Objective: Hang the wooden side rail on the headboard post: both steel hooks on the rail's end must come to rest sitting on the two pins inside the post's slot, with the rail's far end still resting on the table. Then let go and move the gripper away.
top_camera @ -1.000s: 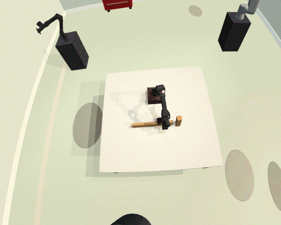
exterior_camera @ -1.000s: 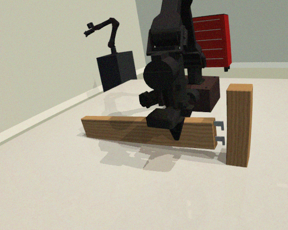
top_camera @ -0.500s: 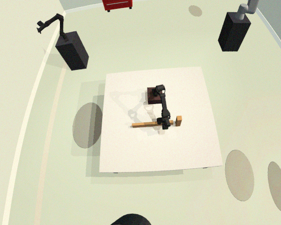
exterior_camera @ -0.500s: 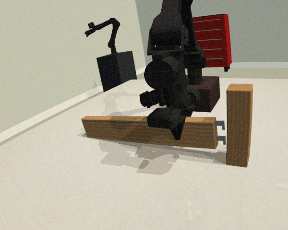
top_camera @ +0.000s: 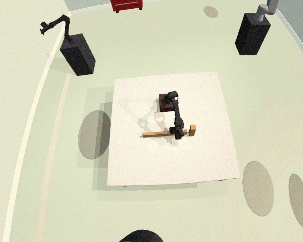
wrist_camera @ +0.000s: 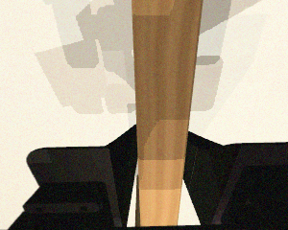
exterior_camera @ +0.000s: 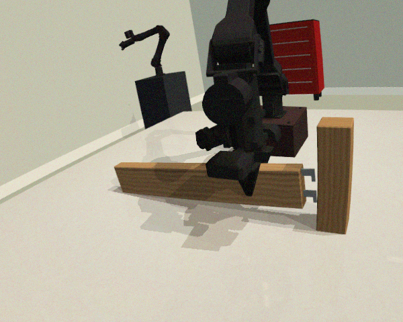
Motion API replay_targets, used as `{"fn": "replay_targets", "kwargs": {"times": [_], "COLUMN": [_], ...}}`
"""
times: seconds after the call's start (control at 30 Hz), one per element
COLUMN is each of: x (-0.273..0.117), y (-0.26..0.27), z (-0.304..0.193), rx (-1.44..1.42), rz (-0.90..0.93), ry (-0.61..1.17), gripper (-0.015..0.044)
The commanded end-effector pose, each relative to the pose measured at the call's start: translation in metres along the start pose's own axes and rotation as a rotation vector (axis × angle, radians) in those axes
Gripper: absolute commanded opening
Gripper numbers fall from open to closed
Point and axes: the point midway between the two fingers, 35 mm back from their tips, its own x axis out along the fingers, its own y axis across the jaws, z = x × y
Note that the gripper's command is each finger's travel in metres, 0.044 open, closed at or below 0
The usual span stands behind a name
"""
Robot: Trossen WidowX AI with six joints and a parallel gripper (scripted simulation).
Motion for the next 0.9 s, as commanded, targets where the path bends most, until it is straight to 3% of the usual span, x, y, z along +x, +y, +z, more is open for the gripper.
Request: {"fn": "replay_targets", "kwargs": {"times": [0.0, 0.87], "x": [-0.0018, 0.0005], "y": [0.0029, -0.0001], "z": [-0.0018, -0.0047], "rx": [0.001, 0.001], "rz": [0.01, 0.01], "ry": [0.003, 0.003], "gripper": [0.0, 0.0]}}
